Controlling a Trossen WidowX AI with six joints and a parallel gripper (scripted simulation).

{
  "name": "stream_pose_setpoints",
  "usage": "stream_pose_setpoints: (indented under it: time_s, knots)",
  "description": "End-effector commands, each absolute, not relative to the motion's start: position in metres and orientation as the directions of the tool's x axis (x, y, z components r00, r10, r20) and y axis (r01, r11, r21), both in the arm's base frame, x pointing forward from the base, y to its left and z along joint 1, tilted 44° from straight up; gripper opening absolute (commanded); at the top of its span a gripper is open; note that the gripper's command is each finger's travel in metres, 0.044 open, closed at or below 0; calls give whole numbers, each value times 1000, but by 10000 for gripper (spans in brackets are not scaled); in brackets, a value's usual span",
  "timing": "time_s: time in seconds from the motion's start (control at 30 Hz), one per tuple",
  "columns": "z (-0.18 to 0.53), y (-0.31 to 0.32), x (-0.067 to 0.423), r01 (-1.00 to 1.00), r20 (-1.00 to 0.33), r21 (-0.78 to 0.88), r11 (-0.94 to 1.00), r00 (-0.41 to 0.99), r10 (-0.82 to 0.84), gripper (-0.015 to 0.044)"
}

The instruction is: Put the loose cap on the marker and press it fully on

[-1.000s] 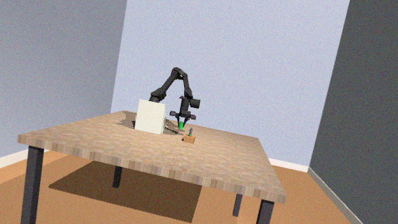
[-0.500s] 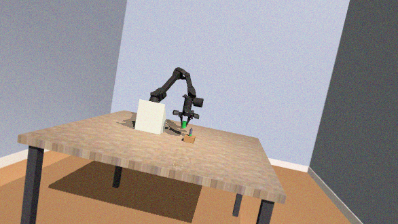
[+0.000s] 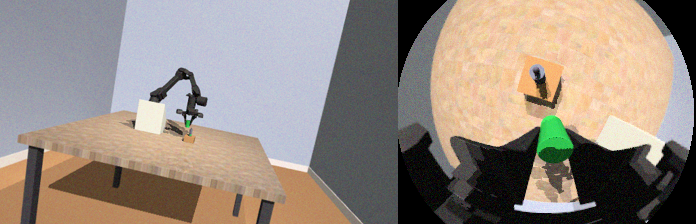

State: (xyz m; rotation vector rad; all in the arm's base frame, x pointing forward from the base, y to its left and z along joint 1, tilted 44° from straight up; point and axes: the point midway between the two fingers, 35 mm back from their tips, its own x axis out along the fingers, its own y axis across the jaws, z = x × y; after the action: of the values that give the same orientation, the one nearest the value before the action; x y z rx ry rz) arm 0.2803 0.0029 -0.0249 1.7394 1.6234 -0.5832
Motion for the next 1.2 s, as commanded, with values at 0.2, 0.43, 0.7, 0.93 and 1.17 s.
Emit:
stream_pose_setpoints:
  time_s: [0.2, 0.43, 0.7, 0.93, 1.17]
  knots:
    - [-30, -23, 293, 984, -725, 178, 7, 127, 677, 0]
    - [-35, -41, 300, 984, -724, 179, 7, 127, 678, 0]
    - [-40, -62, 307, 983, -721, 181, 8, 127, 681, 0]
    - [-44, -66, 309, 983, -720, 182, 8, 128, 682, 0]
    - [-48, -63, 310, 983, -720, 182, 8, 128, 682, 0]
